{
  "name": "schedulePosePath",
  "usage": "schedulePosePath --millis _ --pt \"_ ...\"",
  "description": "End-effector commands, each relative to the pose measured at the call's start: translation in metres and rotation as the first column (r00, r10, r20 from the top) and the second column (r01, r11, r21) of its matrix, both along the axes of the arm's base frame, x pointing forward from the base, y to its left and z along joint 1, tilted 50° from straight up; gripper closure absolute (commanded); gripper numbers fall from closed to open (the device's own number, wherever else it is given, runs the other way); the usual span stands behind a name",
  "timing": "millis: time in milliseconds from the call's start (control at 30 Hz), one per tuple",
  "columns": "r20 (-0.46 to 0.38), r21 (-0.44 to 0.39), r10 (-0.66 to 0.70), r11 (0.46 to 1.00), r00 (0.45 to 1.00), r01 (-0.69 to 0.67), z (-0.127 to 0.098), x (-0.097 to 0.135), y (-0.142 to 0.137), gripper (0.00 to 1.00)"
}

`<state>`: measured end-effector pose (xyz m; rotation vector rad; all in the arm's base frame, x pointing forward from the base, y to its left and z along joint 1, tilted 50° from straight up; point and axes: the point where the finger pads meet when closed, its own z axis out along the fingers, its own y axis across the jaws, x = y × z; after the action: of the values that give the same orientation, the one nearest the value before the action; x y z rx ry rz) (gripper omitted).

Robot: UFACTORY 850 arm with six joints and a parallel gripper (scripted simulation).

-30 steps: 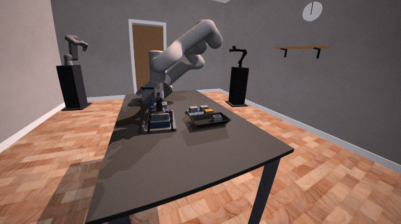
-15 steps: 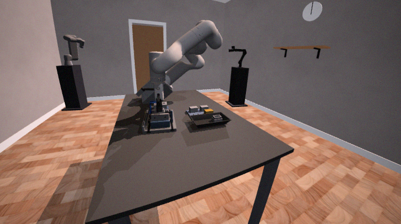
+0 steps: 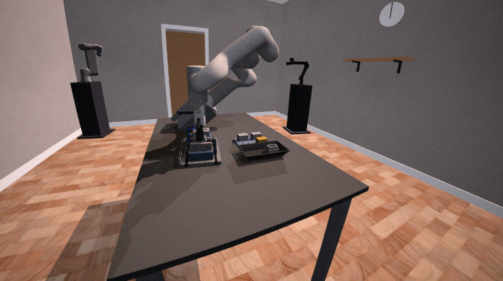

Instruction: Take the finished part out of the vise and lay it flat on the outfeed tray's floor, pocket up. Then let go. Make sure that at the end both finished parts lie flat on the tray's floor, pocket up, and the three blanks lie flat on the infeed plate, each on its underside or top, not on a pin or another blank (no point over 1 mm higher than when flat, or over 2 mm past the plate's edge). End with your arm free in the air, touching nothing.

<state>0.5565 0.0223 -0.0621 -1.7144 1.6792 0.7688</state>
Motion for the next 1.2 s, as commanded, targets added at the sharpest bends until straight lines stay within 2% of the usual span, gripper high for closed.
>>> schedulePosePath --millis 0,500,533,1167 --pt "0.001 -0.001 -0.001 1.0 1.0 0.001 0.0003 0.0008 -0.0005 0.31" --pt "0.001 -0.001 -0.001 1.0 1.0 0.001 0.0003 0.0008 -0.0005 0.31" --pt "0.001 -0.001 -0.001 1.0 1.0 0.001 0.0003 0.0008 -0.0005 1.0" --pt "0.001 -0.001 -0.001 1.0 1.0 0.001 0.0003 0.0008 -0.0005 1.0"
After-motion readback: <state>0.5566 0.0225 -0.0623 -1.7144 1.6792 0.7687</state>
